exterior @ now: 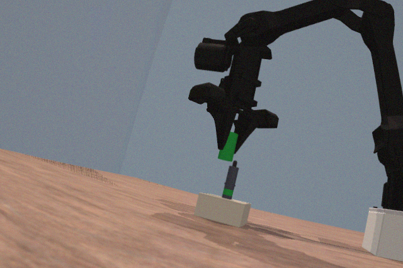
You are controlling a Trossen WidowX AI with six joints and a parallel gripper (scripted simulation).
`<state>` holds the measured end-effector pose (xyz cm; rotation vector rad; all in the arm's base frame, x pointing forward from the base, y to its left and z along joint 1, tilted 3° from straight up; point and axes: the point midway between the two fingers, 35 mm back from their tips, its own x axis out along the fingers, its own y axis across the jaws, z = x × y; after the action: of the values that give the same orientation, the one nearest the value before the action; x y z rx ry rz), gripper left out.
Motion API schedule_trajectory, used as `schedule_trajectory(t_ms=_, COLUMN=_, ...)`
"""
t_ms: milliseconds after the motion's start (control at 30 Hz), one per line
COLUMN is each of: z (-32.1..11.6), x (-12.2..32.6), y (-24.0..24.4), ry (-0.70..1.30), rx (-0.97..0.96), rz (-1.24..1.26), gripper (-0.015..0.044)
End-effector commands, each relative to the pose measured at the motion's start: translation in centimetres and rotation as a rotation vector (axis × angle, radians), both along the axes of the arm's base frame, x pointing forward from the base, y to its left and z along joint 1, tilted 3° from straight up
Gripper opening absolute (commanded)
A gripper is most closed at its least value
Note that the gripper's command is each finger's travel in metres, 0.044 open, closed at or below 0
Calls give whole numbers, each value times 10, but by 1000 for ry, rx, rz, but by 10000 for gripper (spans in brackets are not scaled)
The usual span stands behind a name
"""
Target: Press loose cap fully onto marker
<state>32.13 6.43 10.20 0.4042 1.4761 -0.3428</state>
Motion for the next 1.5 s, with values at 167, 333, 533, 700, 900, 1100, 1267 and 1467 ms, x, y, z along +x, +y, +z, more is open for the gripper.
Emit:
schedule_trajectory(t_ms=167, z=12, x=-27, y=26, ry=-4, rx=-1, rz=-4, gripper=0)
schedule_trajectory(t_ms=333, z=15, x=-36, y=35, ry=-3, rx=0, rz=-4, gripper=0)
schedule_trajectory(t_ms=533, z=10, x=-36, y=35, ry=-3, rx=0, rz=-4, gripper=0)
schedule_trajectory(t_ms=700, z=7, x=-36, y=35, ry=-3, rx=0, rz=-4, gripper=0)
schedule_trajectory(t_ms=900, z=-1, x=-34, y=35, ry=-3, rx=0, rz=-4, gripper=0)
schedule_trajectory(t_ms=1100, z=-11, x=-33, y=36, ry=-3, rx=0, rz=-4, gripper=0)
schedule_trajectory(t_ms=1267, z=-19, x=-33, y=36, ry=-3, rx=0, rz=-4, gripper=0)
schedule_trajectory(t_ms=1467, z=-29, x=-32, y=36, ry=-3, rx=0, rz=-4, gripper=0)
